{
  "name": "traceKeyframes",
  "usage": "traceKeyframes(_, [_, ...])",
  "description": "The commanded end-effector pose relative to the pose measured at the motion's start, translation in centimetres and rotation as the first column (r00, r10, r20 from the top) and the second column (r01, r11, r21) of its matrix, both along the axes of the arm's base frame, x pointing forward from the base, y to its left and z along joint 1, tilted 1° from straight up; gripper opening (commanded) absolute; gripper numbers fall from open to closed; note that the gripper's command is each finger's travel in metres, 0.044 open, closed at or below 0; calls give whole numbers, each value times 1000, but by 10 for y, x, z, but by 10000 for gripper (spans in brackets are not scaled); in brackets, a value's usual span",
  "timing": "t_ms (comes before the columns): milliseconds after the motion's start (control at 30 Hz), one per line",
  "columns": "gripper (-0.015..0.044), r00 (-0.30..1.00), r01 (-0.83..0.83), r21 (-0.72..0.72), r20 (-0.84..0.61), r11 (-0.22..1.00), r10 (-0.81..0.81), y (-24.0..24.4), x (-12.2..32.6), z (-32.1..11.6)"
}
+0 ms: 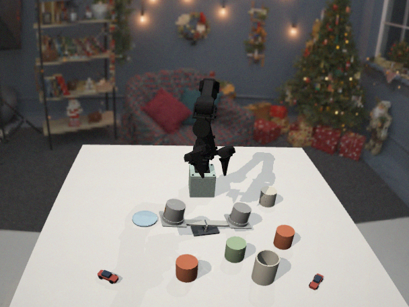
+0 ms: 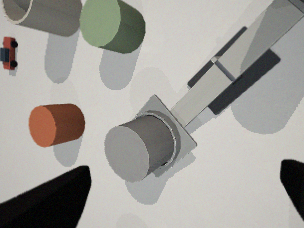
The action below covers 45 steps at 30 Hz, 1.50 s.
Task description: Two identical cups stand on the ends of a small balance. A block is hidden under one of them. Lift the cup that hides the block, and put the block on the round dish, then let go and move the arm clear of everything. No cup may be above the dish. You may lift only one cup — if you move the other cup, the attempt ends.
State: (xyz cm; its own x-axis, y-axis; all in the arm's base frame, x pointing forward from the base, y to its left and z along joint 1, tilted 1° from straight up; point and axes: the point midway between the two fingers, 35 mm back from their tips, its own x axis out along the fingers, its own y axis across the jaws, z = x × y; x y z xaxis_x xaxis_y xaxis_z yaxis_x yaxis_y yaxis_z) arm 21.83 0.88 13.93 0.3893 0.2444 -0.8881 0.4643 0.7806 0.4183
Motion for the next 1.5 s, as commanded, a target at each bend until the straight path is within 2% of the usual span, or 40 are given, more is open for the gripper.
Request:
traceKeyframes(0, [440,995,79,24,-70,997,-77,9,10,-3])
traceKeyframes(233, [440,946,252,28,-218,967,-240,32,26,-17])
traceKeyframes(500, [440,838,434,-42,-347,900,-420,65,38,-41])
traceKeyframes(900, [440,610,682,-193,-383,705,-694,117,49,-75])
traceKeyframes(1467, [440,596,694,-200,-380,692,-707,120,50,-96])
